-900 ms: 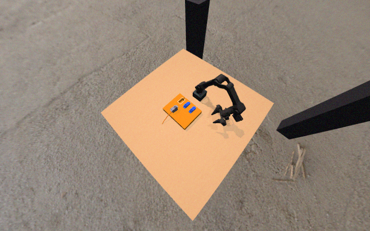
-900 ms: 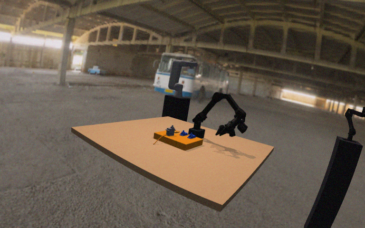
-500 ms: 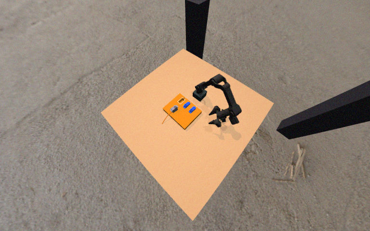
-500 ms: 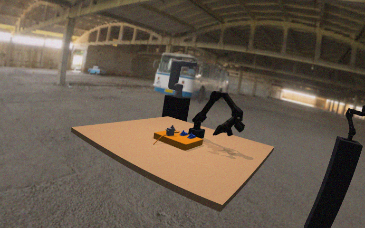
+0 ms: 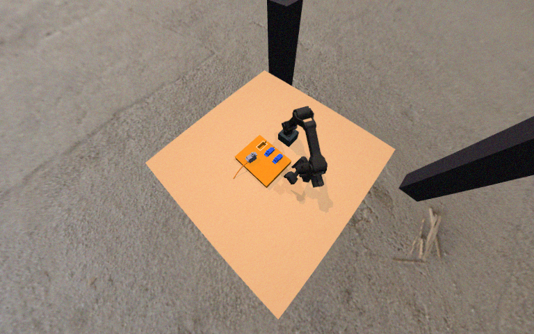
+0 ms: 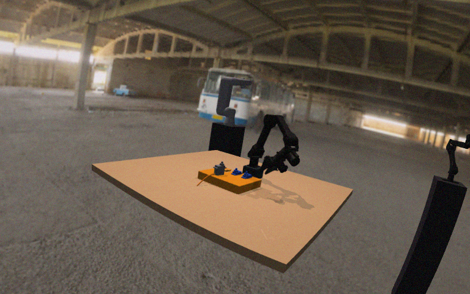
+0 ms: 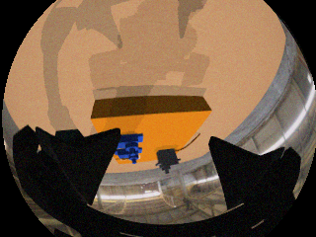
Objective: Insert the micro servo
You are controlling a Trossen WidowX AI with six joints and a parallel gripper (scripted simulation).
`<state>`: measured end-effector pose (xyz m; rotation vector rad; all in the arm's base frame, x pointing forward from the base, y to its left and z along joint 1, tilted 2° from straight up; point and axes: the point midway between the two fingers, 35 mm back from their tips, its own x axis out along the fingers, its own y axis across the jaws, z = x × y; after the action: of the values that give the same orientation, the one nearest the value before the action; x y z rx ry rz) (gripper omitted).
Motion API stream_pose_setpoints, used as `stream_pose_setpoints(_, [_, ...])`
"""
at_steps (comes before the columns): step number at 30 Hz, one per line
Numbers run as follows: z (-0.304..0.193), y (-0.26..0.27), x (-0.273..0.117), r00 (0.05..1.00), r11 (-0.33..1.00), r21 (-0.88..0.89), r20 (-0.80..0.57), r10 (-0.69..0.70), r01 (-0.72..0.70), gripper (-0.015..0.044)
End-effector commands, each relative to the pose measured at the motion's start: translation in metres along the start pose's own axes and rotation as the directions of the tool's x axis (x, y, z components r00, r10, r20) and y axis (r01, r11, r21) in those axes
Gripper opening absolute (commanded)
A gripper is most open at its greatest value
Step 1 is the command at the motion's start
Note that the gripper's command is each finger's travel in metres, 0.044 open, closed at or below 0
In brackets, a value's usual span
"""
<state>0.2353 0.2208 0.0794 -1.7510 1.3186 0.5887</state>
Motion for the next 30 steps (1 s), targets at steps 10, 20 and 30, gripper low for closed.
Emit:
stream_pose_setpoints(10, [-0.048,-0.03,0.041,0.977,0.914,0.347,0.062,0.203,-0.211,0.044])
stream_pose_setpoints(20, [-0.086,-0.048,0.069,0.936,0.735,0.585,0.159,0.313,-0.345,0.044])
stream_pose_setpoints(30, [-0.126,-0.06,0.094,0.892,0.504,0.75,0.266,0.364,-0.429,0.044])
